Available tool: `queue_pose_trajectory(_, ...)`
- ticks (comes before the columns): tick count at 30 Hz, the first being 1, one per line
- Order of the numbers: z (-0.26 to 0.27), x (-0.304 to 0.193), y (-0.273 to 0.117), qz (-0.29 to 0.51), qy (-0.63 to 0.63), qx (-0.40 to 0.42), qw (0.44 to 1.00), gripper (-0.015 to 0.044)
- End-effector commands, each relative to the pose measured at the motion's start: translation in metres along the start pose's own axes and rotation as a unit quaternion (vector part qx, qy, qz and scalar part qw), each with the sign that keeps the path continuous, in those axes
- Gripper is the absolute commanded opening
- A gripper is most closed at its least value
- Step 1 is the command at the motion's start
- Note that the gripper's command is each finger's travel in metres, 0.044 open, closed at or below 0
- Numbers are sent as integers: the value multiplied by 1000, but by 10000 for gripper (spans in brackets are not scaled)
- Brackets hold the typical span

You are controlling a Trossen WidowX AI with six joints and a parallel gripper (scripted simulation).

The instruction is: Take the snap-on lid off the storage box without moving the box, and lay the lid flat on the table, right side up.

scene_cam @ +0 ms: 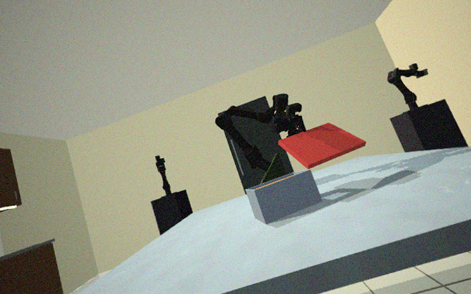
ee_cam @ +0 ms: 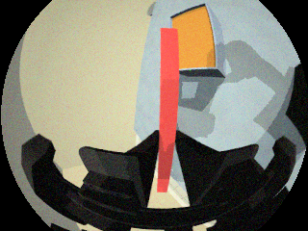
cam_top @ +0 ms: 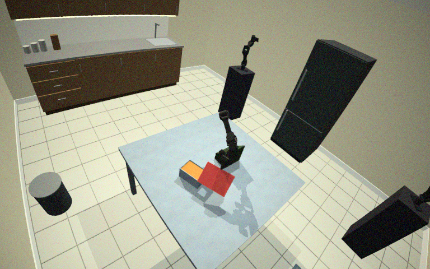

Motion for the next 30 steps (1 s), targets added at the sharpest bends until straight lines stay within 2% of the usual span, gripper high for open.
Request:
queue_pose_trajectory(1, 4, -8, -2, -1, 5, 6, 1000, 0)
queue_pose_trajectory(30, 1, -66, -8, 0, 7, 7, 1000, 0)
Point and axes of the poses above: the point midway between the two fingers, 35 mm back from their tips, its own y axis out along the fingers, its own z axis across the jaws, x = y × z, the point moved 5 cm from there along -y, back along the fingers, and after that the axes turned 1 degree about -y, right-handed, at the moved point
